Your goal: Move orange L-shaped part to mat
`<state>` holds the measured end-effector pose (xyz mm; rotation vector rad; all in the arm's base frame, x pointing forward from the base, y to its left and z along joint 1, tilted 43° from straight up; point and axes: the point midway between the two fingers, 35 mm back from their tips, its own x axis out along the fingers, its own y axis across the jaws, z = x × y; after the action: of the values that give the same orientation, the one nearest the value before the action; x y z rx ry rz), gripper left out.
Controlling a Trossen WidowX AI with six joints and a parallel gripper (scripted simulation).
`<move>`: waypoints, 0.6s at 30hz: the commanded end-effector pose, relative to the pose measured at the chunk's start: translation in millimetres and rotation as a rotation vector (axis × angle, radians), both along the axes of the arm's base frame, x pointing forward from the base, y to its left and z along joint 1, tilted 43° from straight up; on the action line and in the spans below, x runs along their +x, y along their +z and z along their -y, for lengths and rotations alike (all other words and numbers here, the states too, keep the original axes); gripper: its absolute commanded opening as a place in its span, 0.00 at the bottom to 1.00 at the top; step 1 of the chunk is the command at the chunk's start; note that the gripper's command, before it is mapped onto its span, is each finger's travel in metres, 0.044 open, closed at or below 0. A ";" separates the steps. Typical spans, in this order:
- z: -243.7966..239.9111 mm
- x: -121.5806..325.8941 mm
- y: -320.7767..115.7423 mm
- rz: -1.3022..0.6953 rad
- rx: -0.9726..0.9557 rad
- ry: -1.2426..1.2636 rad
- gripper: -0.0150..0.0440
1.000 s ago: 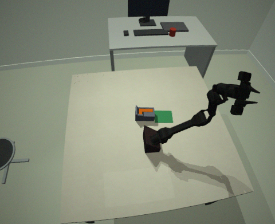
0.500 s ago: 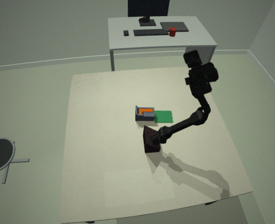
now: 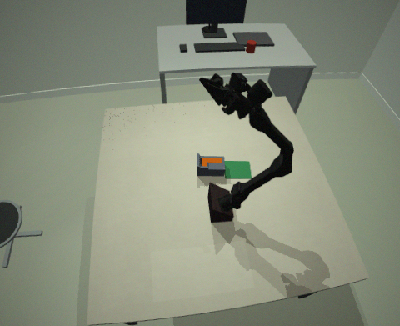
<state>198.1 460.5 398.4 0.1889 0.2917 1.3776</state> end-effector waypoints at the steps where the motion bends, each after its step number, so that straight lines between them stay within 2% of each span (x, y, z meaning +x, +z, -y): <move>1: 8.2 46.0 -62.2 -0.134 -0.160 -0.152 0.56; 9: 51.9 109.7 -169.5 -0.376 -0.438 -0.451 0.56; 18: 144.2 150.3 -281.3 -0.622 -0.773 -0.824 0.56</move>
<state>336.9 358.1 160.5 0.0981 0.9890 0.5053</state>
